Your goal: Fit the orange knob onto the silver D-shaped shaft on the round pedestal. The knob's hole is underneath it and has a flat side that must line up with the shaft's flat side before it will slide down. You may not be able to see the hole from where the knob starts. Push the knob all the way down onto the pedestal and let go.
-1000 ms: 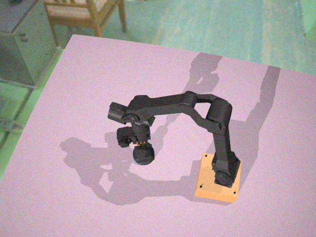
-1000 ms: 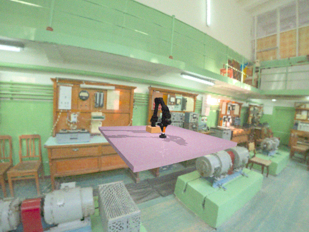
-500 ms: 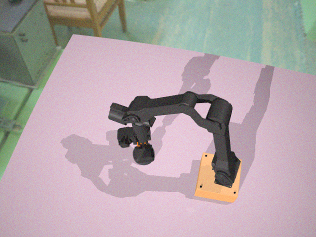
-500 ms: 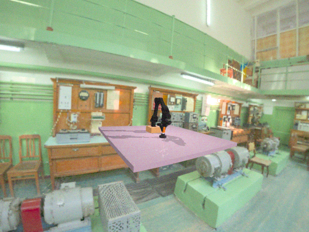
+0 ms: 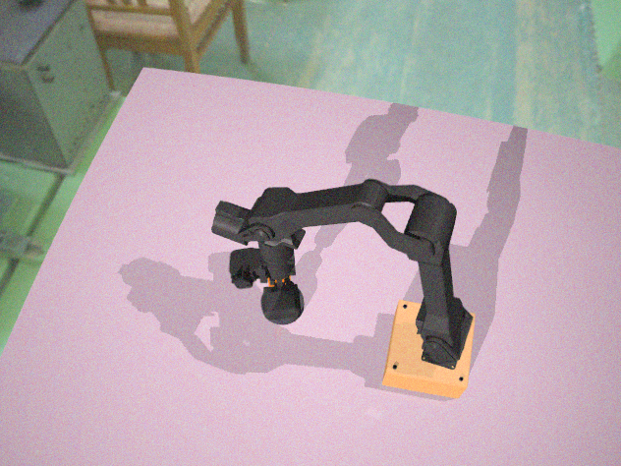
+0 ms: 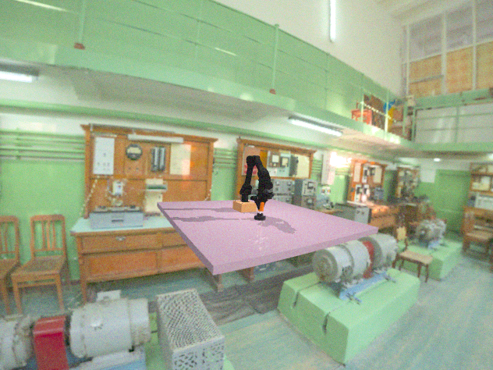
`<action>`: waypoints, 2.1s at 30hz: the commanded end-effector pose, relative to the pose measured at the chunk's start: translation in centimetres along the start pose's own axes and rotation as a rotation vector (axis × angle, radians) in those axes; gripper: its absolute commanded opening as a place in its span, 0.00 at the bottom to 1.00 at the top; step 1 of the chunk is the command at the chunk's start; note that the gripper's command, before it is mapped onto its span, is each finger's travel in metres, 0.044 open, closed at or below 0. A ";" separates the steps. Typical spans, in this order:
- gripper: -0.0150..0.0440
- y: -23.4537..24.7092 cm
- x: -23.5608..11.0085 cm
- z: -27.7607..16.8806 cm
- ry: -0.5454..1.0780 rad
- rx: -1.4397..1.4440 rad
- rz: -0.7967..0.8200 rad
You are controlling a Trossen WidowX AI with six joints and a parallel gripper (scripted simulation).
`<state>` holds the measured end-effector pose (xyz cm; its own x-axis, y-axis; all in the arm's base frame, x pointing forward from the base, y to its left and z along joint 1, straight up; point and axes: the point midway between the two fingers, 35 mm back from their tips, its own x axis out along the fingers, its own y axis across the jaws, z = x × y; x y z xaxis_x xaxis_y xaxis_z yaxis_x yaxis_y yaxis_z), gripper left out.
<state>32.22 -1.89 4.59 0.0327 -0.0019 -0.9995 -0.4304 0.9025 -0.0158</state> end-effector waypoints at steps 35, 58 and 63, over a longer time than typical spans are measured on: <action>0.25 0.0 -0.2 0.0 -0.002 0.212 0.000; 0.25 0.0 0.3 0.1 -0.002 0.394 0.000; 0.25 0.0 0.2 0.0 -0.002 0.394 0.000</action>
<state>32.16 -1.86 4.28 0.0299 -0.0016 -0.9996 -0.0558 0.9984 -0.0032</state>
